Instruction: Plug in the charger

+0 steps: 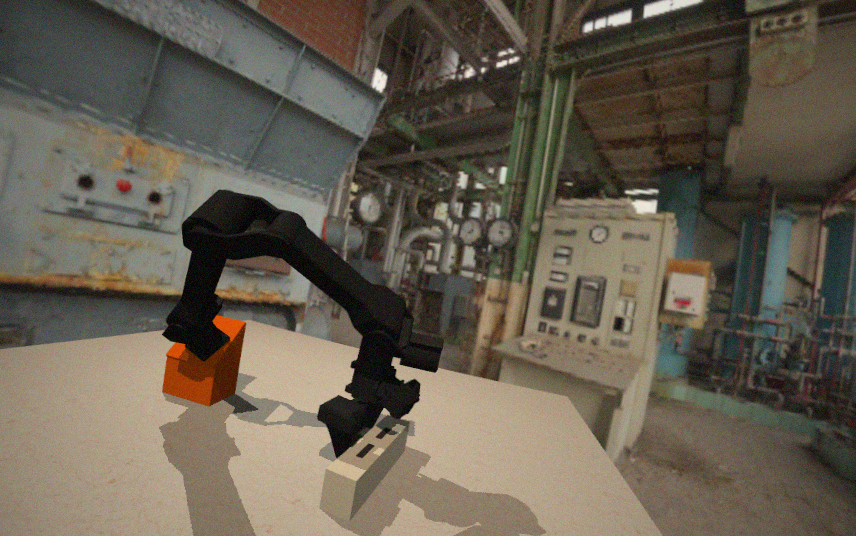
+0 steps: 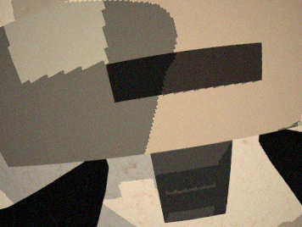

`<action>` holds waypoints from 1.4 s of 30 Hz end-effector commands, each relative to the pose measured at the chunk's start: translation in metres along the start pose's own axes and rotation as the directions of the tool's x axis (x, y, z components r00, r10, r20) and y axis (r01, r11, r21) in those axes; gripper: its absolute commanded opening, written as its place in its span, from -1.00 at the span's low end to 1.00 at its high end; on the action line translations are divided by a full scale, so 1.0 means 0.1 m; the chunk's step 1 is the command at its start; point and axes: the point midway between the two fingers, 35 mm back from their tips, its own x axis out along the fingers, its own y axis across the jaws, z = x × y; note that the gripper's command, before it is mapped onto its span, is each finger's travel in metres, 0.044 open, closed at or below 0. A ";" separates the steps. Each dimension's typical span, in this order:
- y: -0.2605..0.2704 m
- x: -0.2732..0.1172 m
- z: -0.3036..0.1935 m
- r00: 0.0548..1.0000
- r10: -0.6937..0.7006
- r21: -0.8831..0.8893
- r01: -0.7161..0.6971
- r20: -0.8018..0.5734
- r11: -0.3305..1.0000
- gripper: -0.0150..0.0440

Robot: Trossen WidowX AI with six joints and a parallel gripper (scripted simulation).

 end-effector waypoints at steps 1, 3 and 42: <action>0.00 0.01 -0.03 1.000 -0.002 0.002 0.002 -0.002 1.000 1.00; 0.00 0.01 -0.04 1.000 -0.002 0.002 0.002 -0.002 1.000 1.00; 0.01 0.02 -0.23 1.000 -0.001 0.007 0.001 0.004 1.000 1.00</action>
